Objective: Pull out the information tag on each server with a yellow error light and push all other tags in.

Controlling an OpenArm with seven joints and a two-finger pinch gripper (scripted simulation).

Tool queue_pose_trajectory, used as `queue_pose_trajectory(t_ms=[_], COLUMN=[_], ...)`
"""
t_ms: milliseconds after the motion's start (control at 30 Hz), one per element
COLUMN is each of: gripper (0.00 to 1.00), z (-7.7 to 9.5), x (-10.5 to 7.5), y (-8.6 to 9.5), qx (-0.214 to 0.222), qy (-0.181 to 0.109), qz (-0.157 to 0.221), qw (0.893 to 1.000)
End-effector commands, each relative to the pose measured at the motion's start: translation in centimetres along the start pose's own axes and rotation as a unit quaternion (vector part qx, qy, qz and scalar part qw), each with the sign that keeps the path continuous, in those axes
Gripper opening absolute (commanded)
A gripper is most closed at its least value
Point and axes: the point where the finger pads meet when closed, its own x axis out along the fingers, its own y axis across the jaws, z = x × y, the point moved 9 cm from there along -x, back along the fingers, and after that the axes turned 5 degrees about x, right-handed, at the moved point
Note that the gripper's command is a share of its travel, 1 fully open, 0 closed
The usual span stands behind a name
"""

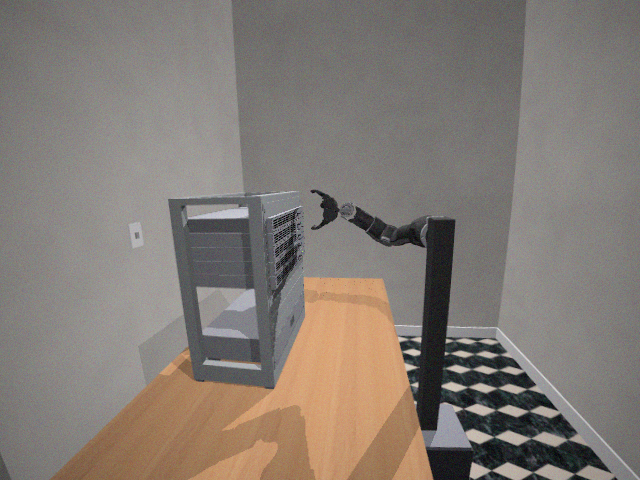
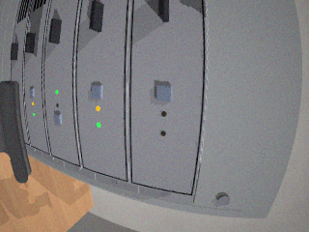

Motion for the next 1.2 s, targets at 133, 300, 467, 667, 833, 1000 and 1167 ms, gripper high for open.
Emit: queue_pose_trajectory(t_ms=[133,300,467,667,833,1000,1167], gripper=[1.00,1.00,1.00,1.00,1.00,1.00,1.00], z=[-0.13,-0.21,-0.21,-0.21,-0.21,-0.21,-0.21], x=[0.08,0.06,0.06,0.06,0.06,0.06,0.06], y=[0.92,1.20,1.20,1.20,1.20,1.20,1.20], qx=[-0.004,-0.005,-0.005,-0.005,-0.005,-0.005,-0.005], qy=[0.001,0.002,0.002,0.002,0.002,0.002,0.002], qz=[-0.014,-0.014,-0.014,-0.014,-0.014,-0.014,-0.014], qw=[1.000,1.000,1.000,1.000,1.000,1.000,1.000])
